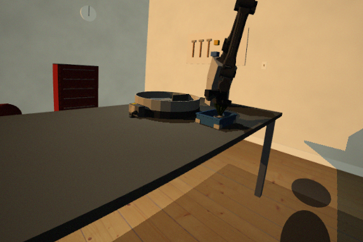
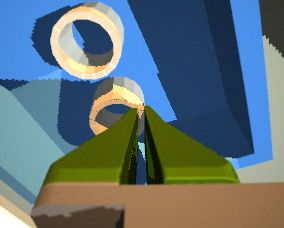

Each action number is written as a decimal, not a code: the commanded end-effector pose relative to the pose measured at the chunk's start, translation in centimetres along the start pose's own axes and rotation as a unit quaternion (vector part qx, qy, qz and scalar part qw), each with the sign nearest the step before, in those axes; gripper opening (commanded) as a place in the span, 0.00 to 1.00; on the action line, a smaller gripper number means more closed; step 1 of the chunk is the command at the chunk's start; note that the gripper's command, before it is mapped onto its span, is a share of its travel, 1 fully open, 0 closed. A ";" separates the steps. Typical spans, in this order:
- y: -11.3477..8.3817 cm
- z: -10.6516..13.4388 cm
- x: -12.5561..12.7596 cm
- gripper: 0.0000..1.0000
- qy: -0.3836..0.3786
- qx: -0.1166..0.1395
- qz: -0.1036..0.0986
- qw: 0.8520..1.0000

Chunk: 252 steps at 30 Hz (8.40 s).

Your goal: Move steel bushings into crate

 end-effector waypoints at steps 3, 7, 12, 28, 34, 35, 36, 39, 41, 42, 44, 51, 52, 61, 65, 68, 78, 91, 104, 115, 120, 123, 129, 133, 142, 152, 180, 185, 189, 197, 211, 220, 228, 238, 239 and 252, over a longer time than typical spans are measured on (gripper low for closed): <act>-0.7 -0.7 0.9 0.00 0.001 -0.009 -0.008 1.000; -0.7 -0.7 0.9 0.00 0.001 -0.009 -0.008 1.000; -0.7 -0.7 0.9 0.00 0.001 -0.009 -0.008 1.000; -1.1 -1.0 1.1 0.00 0.001 -0.011 -0.010 1.000; -1.1 -1.0 1.1 0.00 0.001 -0.011 -0.010 1.000; -1.1 -1.0 1.1 0.00 0.001 -0.011 -0.010 1.000; -1.1 -1.0 1.1 0.00 0.001 -0.011 -0.010 1.000; -1.1 -1.0 1.1 0.00 0.001 -0.011 -0.010 1.000; -1.1 -1.0 1.1 0.00 0.001 -0.011 -0.010 1.000; -1.1 -1.0 1.1 0.00 0.001 -0.011 -0.010 1.000; -1.1 -1.0 1.1 0.00 0.001 -0.011 -0.010 1.000; -1.1 -1.0 1.1 0.00 0.001 -0.011 -0.010 1.000; -1.1 -1.0 1.1 0.00 0.001 -0.011 -0.010 1.000; -1.1 -1.0 1.1 0.00 0.001 -0.011 -0.010 1.000; -1.1 -1.0 1.1 0.14 0.001 -0.011 -0.010 1.000; -1.1 -1.0 1.1 0.14 0.001 -0.011 -0.010 1.000; -1.1 -1.0 1.1 0.14 0.001 -0.011 -0.010 1.000; -1.1 -1.0 1.1 0.14 0.001 -0.011 -0.010 1.000; -1.9 -0.9 0.1 0.14 0.001 -0.007 -0.003 1.000; -5.4 -0.7 0.1 0.14 0.000 -0.006 -0.004 1.000; -7.7 -0.7 0.1 0.14 0.000 -0.006 -0.004 1.000; -8.2 -0.7 0.1 0.14 0.000 -0.006 -0.004 1.000; -10.4 -0.6 0.0 0.14 0.000 -0.006 -0.004 1.000; -11.2 -0.6 0.0 0.14 0.000 -0.006 -0.004 1.000; -11.4 -0.7 0.4 0.14 0.000 -0.009 -0.008 1.000; -11.4 -0.7 0.4 0.14 0.000 -0.009 -0.008 1.000; -11.4 -0.7 0.4 0.14 0.000 -0.009 -0.008 1.000; -11.4 -0.7 0.4 0.14 0.000 -0.009 -0.008 1.000; -11.4 -0.7 0.4 0.14 0.000 -0.009 -0.008 1.000; -11.4 -0.7 0.4 0.14 0.000 -0.009 -0.008 1.000; -11.4 -0.6 0.3 0.14 0.000 -0.008 -0.007 1.000; -11.7 -0.8 0.3 0.14 0.000 -0.010 -0.007 1.000; -11.7 -0.8 0.4 0.14 0.000 -0.010 -0.007 1.000; -11.7 -0.8 0.4 0.14 0.000 -0.010 -0.007 1.000; -11.7 -0.8 0.4 0.14 0.000 -0.010 -0.007 1.000; -11.7 -0.8 0.4 0.14 0.000 -0.010 -0.007 1.000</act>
Point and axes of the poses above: the point where the finger pads meet when closed, its own y axis out along the fingers, its own x axis across the jaws, z = x × y, the point moved 4 cm from there along -y, back along the fingers, and after that the axes turned 5 degrees about -y, right-handed, at the moved point
